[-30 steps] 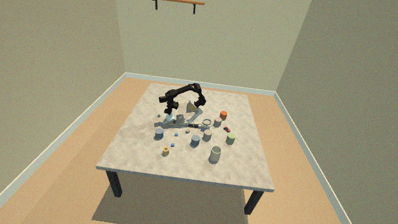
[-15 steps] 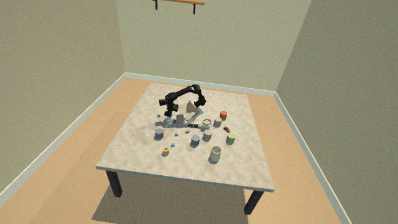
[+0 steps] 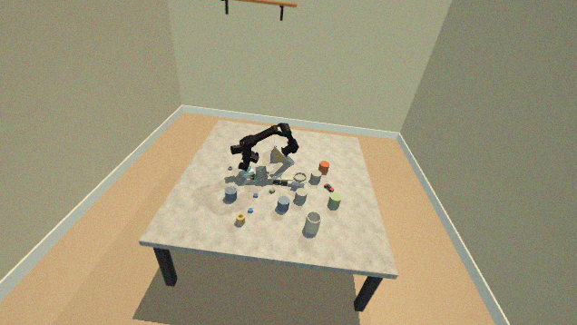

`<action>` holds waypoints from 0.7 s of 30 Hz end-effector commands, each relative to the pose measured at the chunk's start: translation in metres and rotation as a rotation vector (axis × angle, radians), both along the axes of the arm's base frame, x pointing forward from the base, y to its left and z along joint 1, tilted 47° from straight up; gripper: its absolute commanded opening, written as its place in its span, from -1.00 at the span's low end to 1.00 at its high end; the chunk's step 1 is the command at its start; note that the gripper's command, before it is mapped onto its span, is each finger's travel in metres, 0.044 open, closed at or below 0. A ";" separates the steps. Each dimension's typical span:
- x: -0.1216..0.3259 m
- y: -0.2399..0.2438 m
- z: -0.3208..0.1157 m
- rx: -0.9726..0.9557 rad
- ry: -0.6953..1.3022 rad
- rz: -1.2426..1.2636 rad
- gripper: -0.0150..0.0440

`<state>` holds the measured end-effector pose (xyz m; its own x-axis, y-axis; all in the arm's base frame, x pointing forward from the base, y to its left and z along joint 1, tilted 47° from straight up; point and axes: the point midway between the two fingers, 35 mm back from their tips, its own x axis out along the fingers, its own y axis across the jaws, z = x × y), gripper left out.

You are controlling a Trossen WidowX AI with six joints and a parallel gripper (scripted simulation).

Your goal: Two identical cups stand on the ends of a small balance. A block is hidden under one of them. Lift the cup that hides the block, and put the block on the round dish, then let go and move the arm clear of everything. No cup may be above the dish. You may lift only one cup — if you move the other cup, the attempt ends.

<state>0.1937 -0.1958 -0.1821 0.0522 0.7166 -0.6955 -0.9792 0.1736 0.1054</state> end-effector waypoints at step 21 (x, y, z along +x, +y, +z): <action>-0.007 -0.071 0.072 -0.003 0.001 -0.014 1.00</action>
